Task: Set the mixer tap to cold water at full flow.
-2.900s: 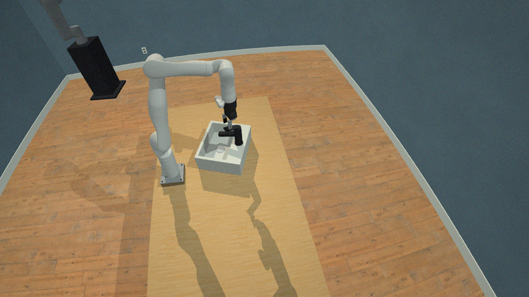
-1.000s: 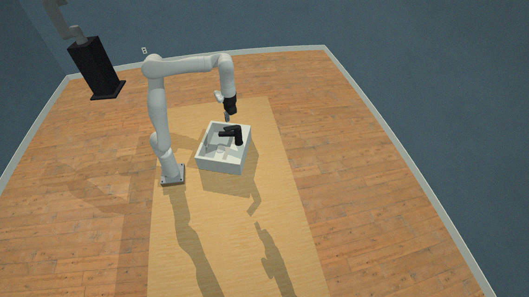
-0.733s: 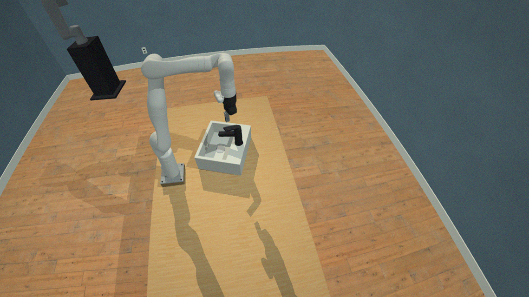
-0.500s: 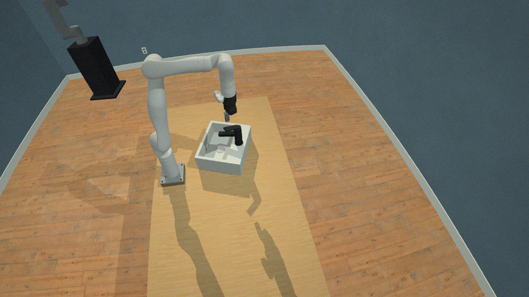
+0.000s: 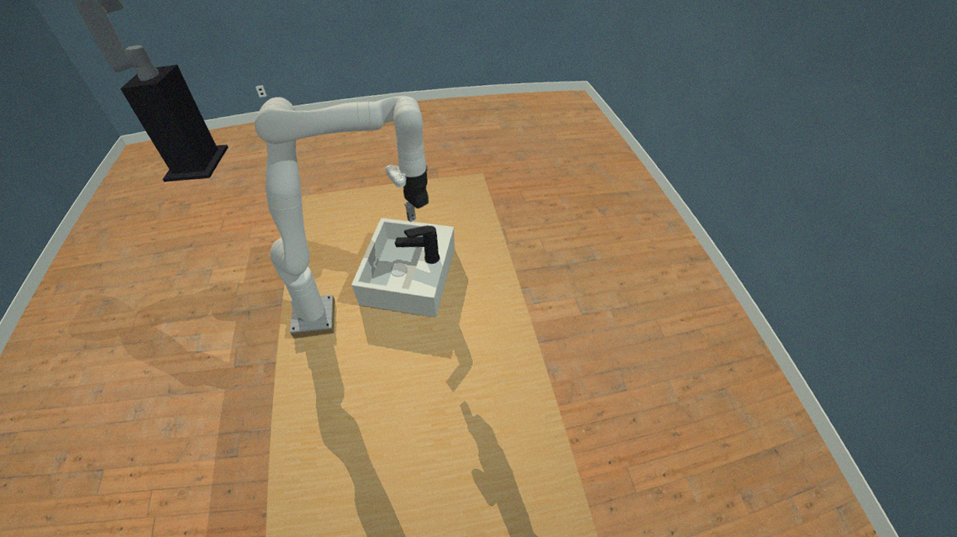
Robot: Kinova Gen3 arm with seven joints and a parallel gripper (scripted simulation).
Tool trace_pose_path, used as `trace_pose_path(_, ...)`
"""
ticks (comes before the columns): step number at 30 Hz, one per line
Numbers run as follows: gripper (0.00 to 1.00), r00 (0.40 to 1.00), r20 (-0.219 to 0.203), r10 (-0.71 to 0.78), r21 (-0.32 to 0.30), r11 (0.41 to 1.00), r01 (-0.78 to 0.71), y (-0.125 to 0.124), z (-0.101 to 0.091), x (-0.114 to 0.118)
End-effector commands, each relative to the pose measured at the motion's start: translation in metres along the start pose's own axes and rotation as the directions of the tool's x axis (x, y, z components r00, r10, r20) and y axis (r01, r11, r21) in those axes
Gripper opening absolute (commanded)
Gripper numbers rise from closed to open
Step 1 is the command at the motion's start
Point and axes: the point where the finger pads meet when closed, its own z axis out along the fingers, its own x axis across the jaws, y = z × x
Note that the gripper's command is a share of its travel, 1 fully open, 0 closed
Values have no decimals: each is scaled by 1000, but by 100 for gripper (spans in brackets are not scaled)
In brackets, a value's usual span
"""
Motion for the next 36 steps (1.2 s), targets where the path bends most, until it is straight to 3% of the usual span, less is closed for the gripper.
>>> trace_pose_path(1,0,1000,-1,-22,-2,1000,22,-1,-1,-1)
trace_pose_path(19,0,952,-2,-307,-3,952,307,-4,-2,-8)
trace_pose_path(29,0,867,-2,-498,-4,867,498,-6,-2,-12)
trace_pose_path(36,0,742,-2,-671,-5,742,671,-7,-3,-16)
